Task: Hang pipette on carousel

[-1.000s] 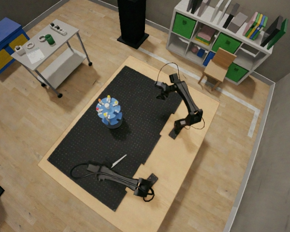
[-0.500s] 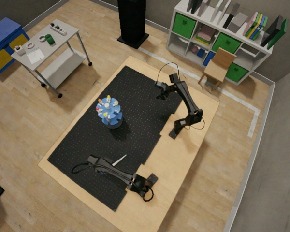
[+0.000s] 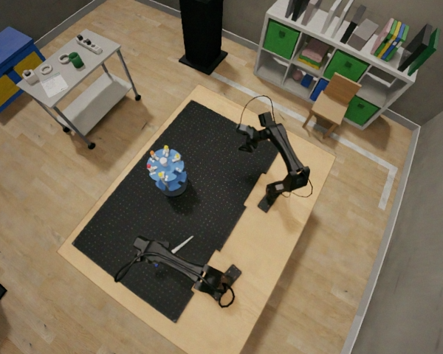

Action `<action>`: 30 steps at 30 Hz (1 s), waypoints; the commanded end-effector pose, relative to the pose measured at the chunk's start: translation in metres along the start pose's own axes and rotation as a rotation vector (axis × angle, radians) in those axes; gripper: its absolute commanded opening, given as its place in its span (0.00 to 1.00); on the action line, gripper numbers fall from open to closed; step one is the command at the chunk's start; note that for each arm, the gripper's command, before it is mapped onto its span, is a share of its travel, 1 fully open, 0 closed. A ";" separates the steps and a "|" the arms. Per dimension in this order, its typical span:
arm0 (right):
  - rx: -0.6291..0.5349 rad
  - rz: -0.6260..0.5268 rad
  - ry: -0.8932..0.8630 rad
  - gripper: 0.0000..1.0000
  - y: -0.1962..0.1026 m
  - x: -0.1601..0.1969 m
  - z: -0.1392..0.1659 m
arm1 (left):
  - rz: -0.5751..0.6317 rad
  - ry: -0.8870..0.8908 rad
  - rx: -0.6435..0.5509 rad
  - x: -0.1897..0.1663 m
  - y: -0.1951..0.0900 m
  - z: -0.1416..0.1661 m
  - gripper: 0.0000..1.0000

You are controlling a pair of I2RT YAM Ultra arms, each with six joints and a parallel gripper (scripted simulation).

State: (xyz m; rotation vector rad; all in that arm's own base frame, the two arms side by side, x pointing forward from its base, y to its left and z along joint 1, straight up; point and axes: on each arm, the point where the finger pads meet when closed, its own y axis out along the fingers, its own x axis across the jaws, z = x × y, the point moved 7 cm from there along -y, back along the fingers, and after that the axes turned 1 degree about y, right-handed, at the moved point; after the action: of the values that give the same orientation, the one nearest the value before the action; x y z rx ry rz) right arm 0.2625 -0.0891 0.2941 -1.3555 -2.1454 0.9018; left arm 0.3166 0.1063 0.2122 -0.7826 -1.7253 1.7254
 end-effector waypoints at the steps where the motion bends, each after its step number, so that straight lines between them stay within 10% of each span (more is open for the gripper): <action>1: -0.033 0.012 -0.018 1.00 -0.005 -0.002 -0.006 | -0.010 -0.151 -0.016 0.003 -0.009 -0.001 0.54; 18: -0.033 0.012 -0.018 1.00 -0.005 -0.002 -0.006 | -0.005 -0.701 -0.018 0.003 -0.009 -0.002 0.54; 30: -0.033 0.012 -0.018 1.00 -0.005 -0.002 -0.006 | -0.010 -0.708 -0.013 0.004 0.018 0.001 0.54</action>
State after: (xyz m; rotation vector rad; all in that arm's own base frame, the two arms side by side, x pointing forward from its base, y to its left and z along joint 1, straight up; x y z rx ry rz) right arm 0.2625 -0.0891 0.2941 -1.3555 -2.1454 0.9018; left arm 0.3117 0.1047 0.1970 -0.1525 -2.1110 2.1447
